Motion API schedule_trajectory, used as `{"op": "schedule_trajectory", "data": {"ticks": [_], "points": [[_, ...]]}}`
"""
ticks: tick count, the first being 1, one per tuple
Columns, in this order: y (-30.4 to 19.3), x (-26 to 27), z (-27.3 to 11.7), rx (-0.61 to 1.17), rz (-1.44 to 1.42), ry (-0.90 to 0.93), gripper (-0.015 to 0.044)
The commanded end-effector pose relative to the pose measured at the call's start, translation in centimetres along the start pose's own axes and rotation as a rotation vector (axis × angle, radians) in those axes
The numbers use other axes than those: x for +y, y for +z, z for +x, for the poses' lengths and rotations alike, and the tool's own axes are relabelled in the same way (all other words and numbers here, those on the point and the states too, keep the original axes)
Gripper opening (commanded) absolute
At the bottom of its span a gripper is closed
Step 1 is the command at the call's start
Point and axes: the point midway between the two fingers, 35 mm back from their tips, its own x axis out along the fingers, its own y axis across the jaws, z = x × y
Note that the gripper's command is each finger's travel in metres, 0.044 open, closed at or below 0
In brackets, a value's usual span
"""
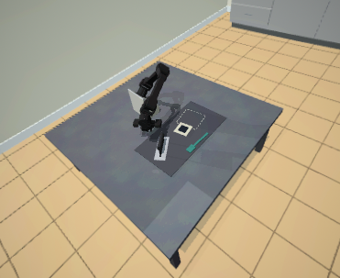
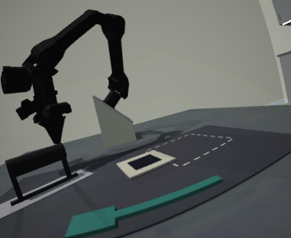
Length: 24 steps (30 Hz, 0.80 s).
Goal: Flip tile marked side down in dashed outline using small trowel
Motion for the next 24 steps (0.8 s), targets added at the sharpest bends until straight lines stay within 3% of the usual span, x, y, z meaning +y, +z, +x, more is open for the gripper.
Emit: {"op": "schedule_trajectory", "data": {"ticks": [1, 11, 15, 24], "points": [[0.0, 0.0, 0.0, 0.0, 0.0, 0.0, 0.01], [0.0, 0.0, 0.0, 0.0, 0.0, 0.0, 0.01], [0.0, 0.0, 0.0, 0.0, 0.0, 0.0, 0.0], [0.0, 0.0, 0.0, 0.0, 0.0, 0.0, 0.0]]}}
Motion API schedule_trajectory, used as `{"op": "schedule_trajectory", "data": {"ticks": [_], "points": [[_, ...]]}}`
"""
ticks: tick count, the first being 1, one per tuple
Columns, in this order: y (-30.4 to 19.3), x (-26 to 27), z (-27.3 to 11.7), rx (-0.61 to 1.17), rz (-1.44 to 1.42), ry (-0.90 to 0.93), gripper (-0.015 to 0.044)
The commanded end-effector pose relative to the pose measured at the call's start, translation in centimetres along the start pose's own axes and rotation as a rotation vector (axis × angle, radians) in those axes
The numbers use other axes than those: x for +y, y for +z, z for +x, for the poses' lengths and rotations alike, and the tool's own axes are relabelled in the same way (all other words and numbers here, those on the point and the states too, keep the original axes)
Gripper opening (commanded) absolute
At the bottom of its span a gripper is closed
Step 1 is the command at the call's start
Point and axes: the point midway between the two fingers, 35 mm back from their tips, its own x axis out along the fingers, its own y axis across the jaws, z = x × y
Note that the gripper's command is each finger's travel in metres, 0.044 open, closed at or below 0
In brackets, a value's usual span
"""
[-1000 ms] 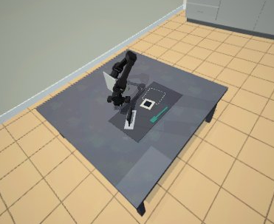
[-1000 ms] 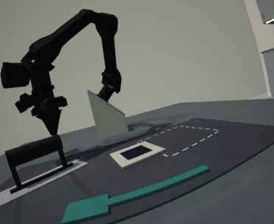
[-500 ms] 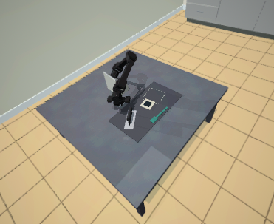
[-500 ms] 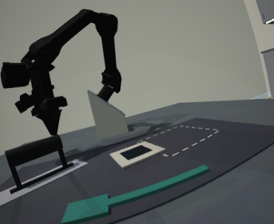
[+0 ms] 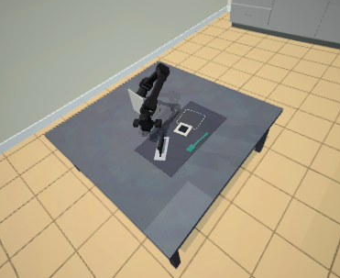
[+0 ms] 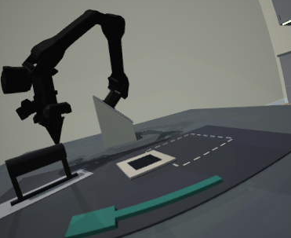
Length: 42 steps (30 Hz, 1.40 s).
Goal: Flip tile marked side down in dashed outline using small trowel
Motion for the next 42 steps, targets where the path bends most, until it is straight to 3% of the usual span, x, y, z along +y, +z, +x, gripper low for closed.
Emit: {"op": "schedule_trajectory", "data": {"ticks": [1, 3, 14, 42], "points": [[0.0, 0.0, 0.0, 0.0, 0.0, 0.0, 0.0], [0.0, 0.0, 0.0, 0.0, 0.0, 0.0, 0.0], [0.5, 0.4, -0.2, 0.0, -0.156, 0.0, 0.027], [3.3, 3.1, -1.1, -0.001, -1.128, -0.003, 0.027]]}}
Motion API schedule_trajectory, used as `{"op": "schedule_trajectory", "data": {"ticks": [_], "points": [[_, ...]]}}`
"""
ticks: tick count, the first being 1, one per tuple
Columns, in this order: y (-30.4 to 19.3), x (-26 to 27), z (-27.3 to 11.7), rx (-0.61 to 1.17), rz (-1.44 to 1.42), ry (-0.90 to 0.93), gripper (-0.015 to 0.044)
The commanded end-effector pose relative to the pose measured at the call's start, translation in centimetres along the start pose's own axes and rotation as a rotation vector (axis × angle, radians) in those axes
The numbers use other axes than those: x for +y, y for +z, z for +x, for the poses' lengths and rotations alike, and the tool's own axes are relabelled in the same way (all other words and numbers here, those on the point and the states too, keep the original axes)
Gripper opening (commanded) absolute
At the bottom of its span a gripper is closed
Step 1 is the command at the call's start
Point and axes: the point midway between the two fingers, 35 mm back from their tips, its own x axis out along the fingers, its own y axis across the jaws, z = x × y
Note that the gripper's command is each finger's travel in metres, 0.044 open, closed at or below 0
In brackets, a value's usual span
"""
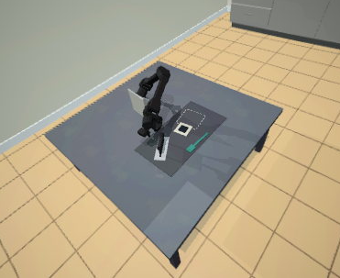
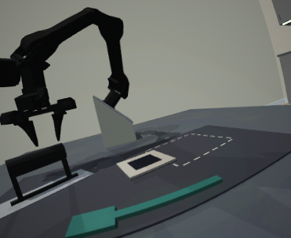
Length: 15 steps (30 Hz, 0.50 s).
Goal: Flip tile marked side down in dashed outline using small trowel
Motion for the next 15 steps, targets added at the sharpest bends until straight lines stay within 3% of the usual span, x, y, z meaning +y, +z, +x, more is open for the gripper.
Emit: {"op": "schedule_trajectory", "data": {"ticks": [1, 15], "points": [[0.5, -0.1, -0.1, -0.003, -0.115, 0.003, 0.027], [2.3, -0.4, -0.5, -0.003, -0.601, 0.002, 0.027]]}}
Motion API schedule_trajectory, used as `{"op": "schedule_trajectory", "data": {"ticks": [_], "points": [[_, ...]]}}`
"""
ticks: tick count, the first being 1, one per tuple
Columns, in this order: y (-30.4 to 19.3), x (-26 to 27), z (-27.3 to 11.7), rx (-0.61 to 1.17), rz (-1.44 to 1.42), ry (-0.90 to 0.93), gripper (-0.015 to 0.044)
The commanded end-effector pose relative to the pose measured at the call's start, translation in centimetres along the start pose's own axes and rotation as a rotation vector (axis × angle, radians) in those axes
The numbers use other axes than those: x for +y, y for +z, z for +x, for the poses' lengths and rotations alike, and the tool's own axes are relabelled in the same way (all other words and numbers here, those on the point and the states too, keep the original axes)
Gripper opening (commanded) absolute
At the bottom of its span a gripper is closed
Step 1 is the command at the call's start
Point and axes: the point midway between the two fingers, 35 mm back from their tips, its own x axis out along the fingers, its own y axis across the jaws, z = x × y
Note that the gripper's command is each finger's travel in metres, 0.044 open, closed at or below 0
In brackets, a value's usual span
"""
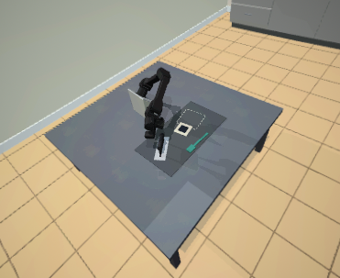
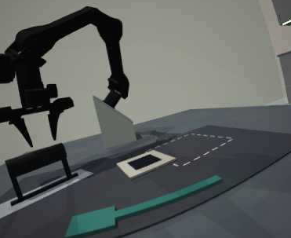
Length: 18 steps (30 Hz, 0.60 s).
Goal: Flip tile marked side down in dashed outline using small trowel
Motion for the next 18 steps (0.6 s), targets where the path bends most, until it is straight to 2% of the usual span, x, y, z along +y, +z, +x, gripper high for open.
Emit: {"op": "schedule_trajectory", "data": {"ticks": [1, 18], "points": [[0.4, -0.3, -0.1, -0.004, -0.115, 0.001, 0.027], [2.2, -1.5, -0.6, -0.004, -0.705, 0.0, 0.027]]}}
